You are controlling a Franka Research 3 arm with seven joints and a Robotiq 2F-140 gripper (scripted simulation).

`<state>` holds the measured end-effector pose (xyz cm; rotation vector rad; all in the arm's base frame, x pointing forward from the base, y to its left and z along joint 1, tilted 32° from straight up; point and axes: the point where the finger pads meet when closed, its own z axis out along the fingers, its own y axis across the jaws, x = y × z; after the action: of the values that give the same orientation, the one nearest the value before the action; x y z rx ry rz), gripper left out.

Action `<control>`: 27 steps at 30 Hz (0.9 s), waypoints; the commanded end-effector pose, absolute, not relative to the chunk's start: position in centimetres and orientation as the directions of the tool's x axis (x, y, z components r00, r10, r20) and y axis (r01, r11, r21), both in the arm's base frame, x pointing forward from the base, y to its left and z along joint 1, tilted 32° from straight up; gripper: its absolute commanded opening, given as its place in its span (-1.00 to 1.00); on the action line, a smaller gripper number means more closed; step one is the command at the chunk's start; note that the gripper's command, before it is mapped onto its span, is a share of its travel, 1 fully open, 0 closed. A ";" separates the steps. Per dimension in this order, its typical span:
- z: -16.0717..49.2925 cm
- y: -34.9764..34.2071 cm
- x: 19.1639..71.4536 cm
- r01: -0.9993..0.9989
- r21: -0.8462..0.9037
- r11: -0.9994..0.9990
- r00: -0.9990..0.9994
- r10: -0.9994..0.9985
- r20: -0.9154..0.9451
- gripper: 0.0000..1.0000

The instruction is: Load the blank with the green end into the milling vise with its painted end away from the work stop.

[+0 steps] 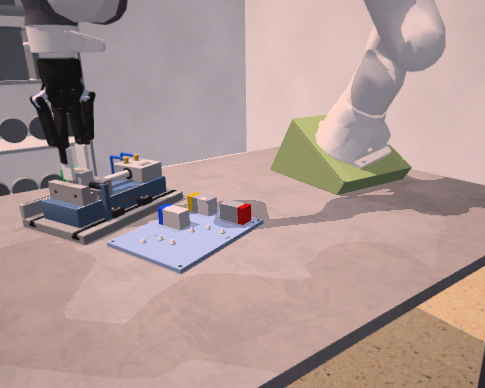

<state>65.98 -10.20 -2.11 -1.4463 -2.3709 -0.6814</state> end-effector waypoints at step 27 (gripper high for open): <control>-1.9 -10.5 66.0 0.889 0.247 0.387 -0.459 0.757 0.465 -1.00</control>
<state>65.98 -10.20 -2.07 -1.4455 -2.3706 -0.6816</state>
